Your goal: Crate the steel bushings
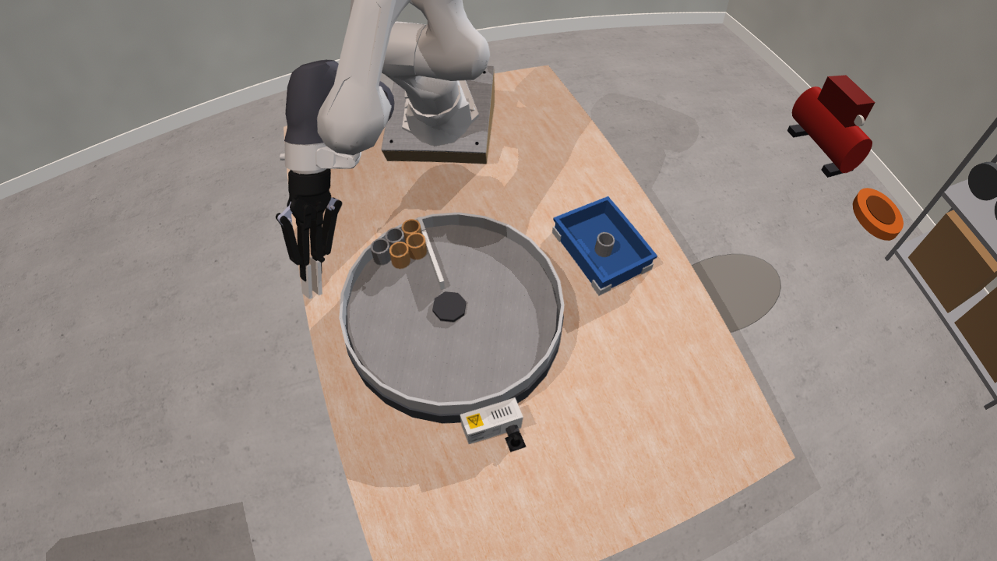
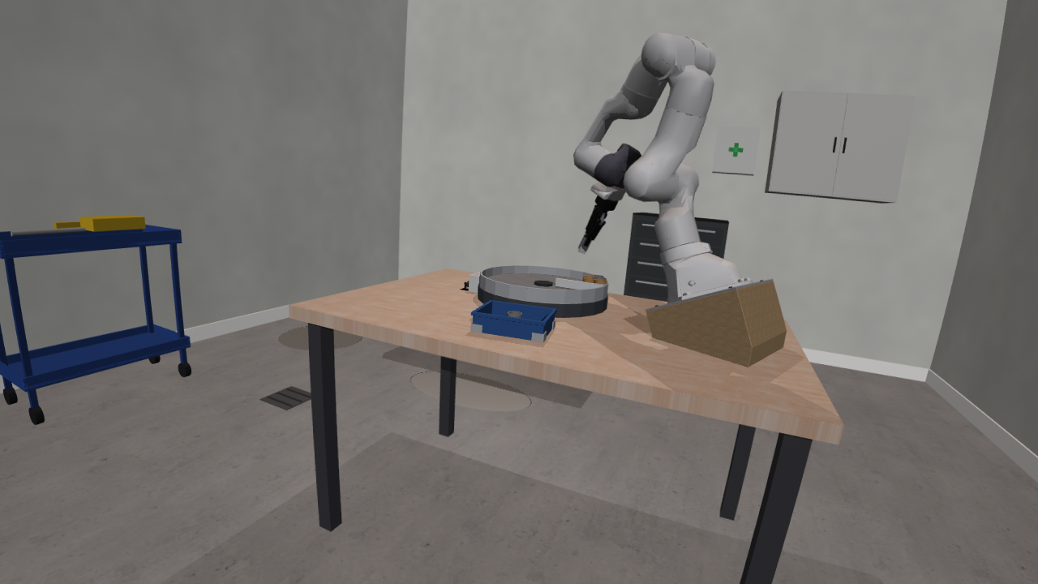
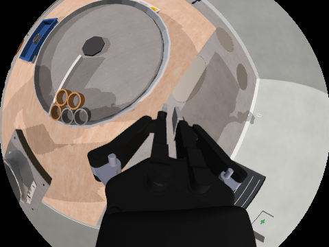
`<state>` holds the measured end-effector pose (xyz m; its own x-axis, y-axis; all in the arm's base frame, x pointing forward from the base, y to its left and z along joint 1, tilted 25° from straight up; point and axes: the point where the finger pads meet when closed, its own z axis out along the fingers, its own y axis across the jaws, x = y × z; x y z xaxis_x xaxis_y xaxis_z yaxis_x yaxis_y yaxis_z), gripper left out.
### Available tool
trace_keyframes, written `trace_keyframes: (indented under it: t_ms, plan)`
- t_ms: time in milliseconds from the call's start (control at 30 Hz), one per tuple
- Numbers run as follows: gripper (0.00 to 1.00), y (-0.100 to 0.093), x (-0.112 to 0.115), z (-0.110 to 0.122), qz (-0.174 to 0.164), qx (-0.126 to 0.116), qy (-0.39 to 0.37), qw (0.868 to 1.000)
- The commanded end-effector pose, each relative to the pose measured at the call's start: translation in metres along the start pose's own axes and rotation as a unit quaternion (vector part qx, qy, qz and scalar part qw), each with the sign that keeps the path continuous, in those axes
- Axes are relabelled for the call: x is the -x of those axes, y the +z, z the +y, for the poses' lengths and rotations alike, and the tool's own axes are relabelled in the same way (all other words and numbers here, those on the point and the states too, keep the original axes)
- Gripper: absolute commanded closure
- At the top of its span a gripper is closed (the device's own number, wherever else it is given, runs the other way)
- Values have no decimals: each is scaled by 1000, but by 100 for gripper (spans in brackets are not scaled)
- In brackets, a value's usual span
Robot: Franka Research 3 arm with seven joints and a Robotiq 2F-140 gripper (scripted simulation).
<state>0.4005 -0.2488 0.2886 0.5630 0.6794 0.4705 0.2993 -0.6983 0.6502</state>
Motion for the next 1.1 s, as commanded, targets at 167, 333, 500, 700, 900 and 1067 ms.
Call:
trace_keyframes:
  t_ms: [167,333,500,700,900,1067]
  plan:
    - [90,1,3,-22,-14,-26,107,994]
    - [90,0,6,-27,-23,-31,122,992]
    - [90,-3,12,-39,-42,-42,156,986]
    - [90,-6,17,-51,-59,-52,186,979]
    - [90,-8,19,-59,-71,-59,206,974]
    - [90,-12,23,-71,-88,-69,234,966]
